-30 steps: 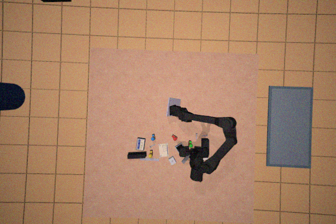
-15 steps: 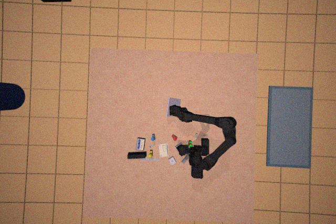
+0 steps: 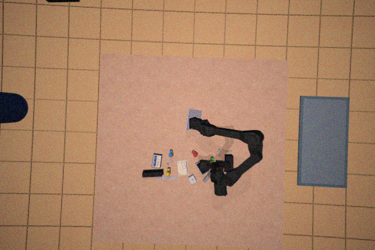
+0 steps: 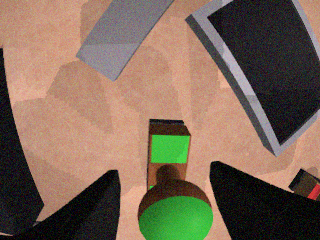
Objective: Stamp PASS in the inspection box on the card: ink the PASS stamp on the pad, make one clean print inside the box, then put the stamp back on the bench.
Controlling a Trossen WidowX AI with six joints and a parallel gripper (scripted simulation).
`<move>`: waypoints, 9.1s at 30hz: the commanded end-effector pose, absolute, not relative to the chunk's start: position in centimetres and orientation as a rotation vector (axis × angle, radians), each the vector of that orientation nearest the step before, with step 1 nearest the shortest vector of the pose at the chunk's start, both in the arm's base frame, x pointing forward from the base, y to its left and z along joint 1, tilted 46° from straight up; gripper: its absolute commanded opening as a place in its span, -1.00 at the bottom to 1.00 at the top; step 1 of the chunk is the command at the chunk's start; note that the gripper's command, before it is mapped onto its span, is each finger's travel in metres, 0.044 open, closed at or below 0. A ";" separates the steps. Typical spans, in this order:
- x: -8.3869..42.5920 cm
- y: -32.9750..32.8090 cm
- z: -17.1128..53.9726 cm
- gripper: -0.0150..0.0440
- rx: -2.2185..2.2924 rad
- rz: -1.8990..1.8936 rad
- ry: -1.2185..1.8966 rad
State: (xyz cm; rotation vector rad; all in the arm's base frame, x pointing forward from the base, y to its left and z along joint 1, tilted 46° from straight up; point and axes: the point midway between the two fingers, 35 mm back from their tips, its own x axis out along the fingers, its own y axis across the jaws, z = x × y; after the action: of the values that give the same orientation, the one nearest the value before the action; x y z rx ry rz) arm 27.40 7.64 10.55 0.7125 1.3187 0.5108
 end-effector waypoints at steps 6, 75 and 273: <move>27.4 7.6 10.6 -0.17 0.712 0.511 1.319; 27.0 5.4 12.4 -0.49 0.712 0.510 1.321; 31.8 1.2 7.3 -0.49 0.715 0.525 1.309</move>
State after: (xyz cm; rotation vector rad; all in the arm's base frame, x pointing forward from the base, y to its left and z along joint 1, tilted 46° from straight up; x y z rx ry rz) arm 31.71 1.08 7.34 0.7074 1.3106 0.5246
